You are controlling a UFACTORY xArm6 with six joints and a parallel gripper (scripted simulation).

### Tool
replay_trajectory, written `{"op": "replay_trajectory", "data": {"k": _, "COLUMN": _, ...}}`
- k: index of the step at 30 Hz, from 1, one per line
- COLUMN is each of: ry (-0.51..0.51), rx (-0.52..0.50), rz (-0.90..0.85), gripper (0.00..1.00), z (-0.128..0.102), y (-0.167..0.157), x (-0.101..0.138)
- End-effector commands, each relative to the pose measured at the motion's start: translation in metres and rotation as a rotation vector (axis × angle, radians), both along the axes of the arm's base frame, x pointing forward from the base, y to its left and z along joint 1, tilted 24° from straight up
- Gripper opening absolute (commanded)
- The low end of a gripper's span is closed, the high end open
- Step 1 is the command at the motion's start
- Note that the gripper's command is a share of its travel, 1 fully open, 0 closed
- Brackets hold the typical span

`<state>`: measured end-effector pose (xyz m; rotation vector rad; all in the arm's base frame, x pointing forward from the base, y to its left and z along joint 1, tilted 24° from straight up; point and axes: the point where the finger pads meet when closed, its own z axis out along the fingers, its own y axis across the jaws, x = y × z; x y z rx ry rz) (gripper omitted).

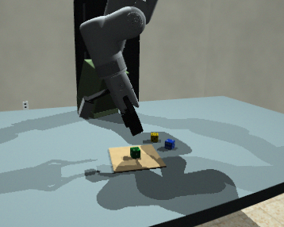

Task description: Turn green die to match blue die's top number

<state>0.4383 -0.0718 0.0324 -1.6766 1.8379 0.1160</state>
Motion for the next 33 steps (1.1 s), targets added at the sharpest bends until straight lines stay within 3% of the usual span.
{"op": "replay_trajectory", "data": {"k": 1, "ry": 0.010, "rx": -0.080, "rz": -0.033, "gripper": 0.63, "z": 0.0026, "y": 0.0000, "x": 0.0007}}
{"op": "replay_trajectory", "data": {"k": 11, "ry": 0.033, "rx": -0.134, "rz": -0.052, "gripper": 0.63, "z": 0.0021, "y": 0.0029, "x": -0.0010}}
{"op": "replay_trajectory", "data": {"k": 18, "ry": 0.061, "rx": -0.313, "rz": -0.121, "gripper": 0.63, "z": 0.0042, "y": 0.0047, "x": 0.0000}}
{"op": "replay_trajectory", "data": {"k": 22, "ry": 0.059, "rx": -0.330, "rz": -0.128, "gripper": 0.63, "z": 0.0063, "y": 0.0078, "x": 0.0009}}
{"op": "replay_trajectory", "data": {"k": 23, "ry": 0.059, "rx": -0.330, "rz": -0.128, "gripper": 1.00, "z": 0.0063, "y": 0.0078, "x": 0.0009}}
{"op": "replay_trajectory", "data": {"k": 33, "ry": 0.059, "rx": -0.330, "rz": -0.128, "gripper": 1.00, "z": 0.0063, "y": 0.0078, "x": 0.0009}}
